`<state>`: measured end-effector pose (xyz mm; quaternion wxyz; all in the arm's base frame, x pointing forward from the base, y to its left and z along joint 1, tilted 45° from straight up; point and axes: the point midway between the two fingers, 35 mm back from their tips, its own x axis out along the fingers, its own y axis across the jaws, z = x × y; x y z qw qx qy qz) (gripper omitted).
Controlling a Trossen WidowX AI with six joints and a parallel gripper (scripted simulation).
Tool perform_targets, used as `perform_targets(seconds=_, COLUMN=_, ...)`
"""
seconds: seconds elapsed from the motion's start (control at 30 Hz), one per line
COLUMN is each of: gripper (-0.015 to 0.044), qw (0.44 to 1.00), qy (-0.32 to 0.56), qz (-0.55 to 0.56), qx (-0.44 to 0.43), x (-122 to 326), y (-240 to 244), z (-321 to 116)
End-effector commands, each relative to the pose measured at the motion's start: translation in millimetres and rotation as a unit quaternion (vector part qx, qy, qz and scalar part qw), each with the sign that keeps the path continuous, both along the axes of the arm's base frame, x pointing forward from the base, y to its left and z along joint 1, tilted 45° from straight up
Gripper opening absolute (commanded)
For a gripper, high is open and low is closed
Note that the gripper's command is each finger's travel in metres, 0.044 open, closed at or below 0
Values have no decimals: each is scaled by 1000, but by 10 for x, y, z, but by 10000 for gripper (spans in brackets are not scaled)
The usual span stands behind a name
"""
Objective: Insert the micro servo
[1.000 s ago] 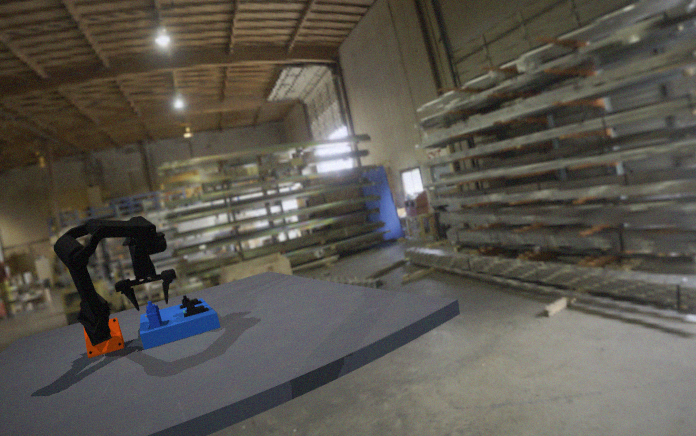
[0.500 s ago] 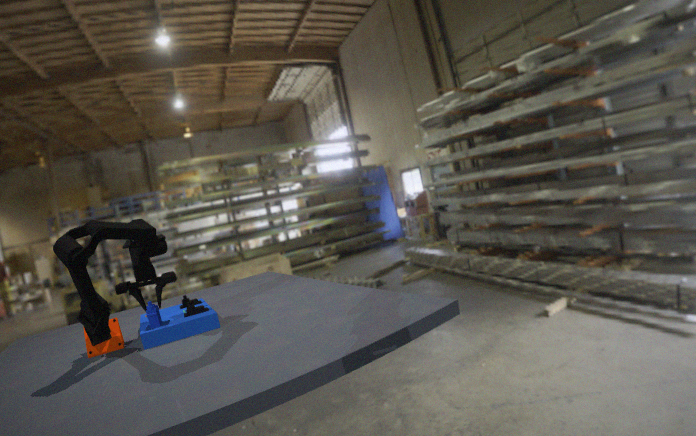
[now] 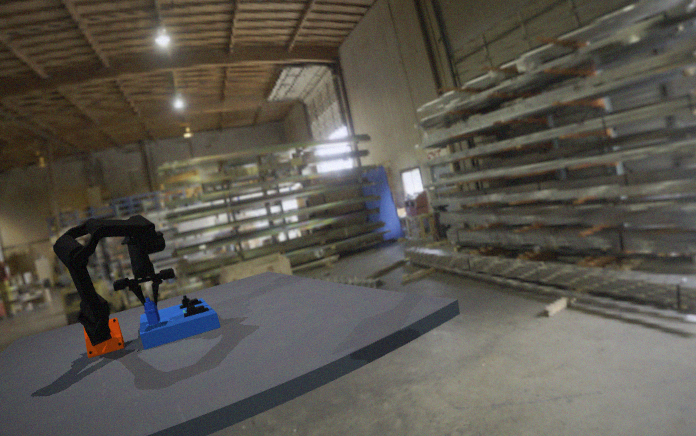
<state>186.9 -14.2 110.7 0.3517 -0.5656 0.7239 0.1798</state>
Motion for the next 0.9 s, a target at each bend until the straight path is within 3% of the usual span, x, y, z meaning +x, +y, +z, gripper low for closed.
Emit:
perform_targets(seconds=0.0, gripper=0, qw=1000, qy=-4, qz=1, qx=3, x=10, y=110, z=122)
perform_targets(seconds=0.37, gripper=0, qw=1000, qy=-4, qz=1, qx=2, x=17, y=102, z=141)
perform_targets(seconds=0.87, gripper=0, qw=1000, qy=-5, qz=1, qx=3, x=398, y=74, z=112)
